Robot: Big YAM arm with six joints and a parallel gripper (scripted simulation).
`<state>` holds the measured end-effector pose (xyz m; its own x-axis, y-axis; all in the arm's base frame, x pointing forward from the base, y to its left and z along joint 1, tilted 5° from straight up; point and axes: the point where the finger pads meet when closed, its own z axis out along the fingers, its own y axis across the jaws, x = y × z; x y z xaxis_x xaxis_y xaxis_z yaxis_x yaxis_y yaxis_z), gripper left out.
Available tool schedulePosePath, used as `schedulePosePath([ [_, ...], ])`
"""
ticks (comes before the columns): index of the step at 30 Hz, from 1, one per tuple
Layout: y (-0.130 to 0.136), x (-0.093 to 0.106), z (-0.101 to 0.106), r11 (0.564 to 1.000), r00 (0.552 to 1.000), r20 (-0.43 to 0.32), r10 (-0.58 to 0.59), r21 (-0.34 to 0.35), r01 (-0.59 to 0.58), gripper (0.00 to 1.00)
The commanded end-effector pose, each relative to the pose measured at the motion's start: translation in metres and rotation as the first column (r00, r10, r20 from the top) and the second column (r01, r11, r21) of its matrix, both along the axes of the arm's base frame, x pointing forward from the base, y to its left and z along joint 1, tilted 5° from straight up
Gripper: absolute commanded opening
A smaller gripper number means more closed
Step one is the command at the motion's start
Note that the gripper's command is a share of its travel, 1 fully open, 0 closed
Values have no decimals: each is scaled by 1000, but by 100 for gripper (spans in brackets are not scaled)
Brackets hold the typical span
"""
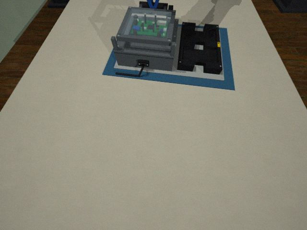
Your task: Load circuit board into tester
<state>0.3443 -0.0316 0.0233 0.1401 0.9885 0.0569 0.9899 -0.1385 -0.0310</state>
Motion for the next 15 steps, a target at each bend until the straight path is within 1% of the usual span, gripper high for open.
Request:
schedulePosePath([
  [1,6,3,-16,1000,1000,-13,9,5,-9,0],
  [4,5,4,-13,1000,1000,-11,10,4,-10,0],
  [9,4,14,-4,1000,1000,9,12,2,-12,0],
  [11,4,14,-4,1000,1000,9,12,2,-12,0],
  [15,3,18,4,1000,1000,13,14,2,-14,0],
])
